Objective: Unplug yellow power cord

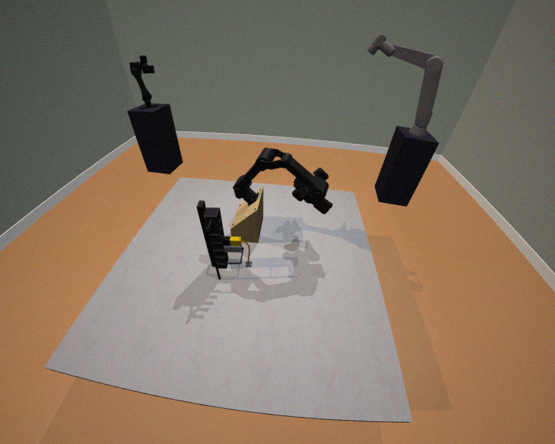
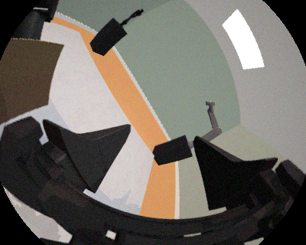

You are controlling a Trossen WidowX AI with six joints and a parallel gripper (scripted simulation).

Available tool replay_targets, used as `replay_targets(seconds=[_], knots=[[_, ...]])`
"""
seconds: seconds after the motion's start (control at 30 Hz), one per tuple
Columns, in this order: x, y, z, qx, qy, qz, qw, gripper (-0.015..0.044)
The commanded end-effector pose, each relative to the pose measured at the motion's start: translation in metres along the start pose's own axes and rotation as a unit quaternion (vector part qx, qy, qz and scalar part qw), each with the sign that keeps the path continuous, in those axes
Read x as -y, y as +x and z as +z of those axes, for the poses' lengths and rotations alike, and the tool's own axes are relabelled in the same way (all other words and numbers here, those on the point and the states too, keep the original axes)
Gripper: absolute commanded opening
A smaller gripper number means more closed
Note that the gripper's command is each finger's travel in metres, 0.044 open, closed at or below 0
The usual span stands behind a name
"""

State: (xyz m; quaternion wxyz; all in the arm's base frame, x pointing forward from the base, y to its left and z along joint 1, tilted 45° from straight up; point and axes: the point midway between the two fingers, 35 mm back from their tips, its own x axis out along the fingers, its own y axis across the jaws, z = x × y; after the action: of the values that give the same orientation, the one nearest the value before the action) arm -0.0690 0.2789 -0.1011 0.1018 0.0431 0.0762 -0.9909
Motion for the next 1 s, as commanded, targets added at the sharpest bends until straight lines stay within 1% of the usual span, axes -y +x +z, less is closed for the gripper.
replay_targets(seconds=[0.0, 0.1, 0.27, 0.37, 0.43, 0.57, 0.73, 0.83, 0.97], knots=[[-0.001, -0.002, 0.001, -0.002, 0.004, 0.003, 1.0, 0.0374], [-0.016, -0.024, 0.008, -0.038, 0.059, 0.046, 0.996, 0.0295], [-0.055, -0.078, 0.019, -0.157, 0.196, 0.107, 0.962, 0.0164], [-0.08, -0.113, 0.023, -0.246, 0.288, 0.115, 0.918, 0.016], [-0.098, -0.137, 0.027, -0.308, 0.351, 0.109, 0.878, 0.016], [-0.137, -0.186, 0.039, -0.431, 0.471, 0.07, 0.766, 0.016], [-0.179, -0.234, 0.06, -0.538, 0.578, -0.004, 0.613, 0.016], [-0.206, -0.261, 0.078, -0.591, 0.631, -0.062, 0.499, 0.016], [-0.243, -0.293, 0.11, -0.641, 0.678, -0.15, 0.327, 0.016]])
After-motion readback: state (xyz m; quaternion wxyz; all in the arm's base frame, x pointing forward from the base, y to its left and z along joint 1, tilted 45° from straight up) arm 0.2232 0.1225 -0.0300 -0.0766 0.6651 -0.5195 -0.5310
